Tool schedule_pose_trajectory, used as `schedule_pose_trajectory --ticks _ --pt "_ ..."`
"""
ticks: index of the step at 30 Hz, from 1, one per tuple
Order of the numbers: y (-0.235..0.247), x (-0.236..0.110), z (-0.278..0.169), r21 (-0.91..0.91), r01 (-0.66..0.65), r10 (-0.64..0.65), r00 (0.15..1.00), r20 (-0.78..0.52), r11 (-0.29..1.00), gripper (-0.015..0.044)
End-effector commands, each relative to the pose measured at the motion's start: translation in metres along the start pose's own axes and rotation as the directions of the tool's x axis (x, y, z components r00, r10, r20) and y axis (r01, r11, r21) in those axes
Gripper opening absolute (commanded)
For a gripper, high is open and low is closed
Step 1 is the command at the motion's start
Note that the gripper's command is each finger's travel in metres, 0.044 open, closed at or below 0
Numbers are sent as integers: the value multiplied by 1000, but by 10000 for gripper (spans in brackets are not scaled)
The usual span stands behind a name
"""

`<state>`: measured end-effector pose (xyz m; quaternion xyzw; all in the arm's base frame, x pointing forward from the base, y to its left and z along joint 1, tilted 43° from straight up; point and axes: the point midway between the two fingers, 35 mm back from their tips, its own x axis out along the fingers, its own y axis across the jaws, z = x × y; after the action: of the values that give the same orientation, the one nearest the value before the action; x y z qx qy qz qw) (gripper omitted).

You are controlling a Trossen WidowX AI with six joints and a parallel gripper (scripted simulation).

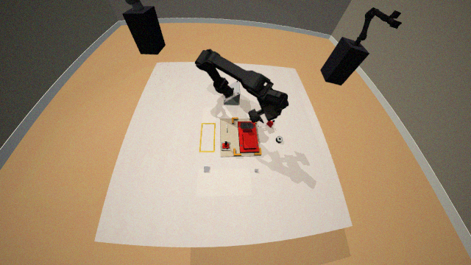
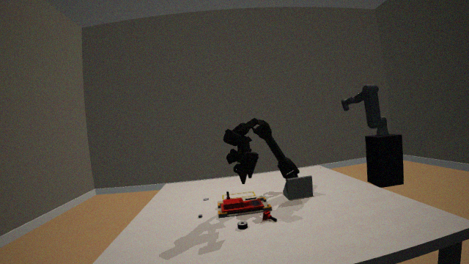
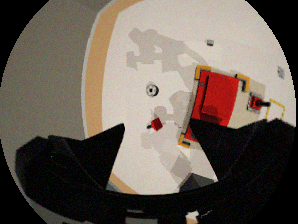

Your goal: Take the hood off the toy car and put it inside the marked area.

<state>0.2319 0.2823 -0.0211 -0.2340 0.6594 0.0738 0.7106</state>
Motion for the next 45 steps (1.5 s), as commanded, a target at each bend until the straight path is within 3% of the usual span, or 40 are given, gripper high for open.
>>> schedule_pose_trajectory --ticks 1,5,8,45 --pt "-48 7 21 105 207 -201 978 -63 973 440" --pt "-101 9 39 167 420 -400 905 -142 892 440" --pt "-114 11 39 176 488 -462 871 -170 855 440" --pt "-126 34 36 176 488 -462 871 -169 855 440"
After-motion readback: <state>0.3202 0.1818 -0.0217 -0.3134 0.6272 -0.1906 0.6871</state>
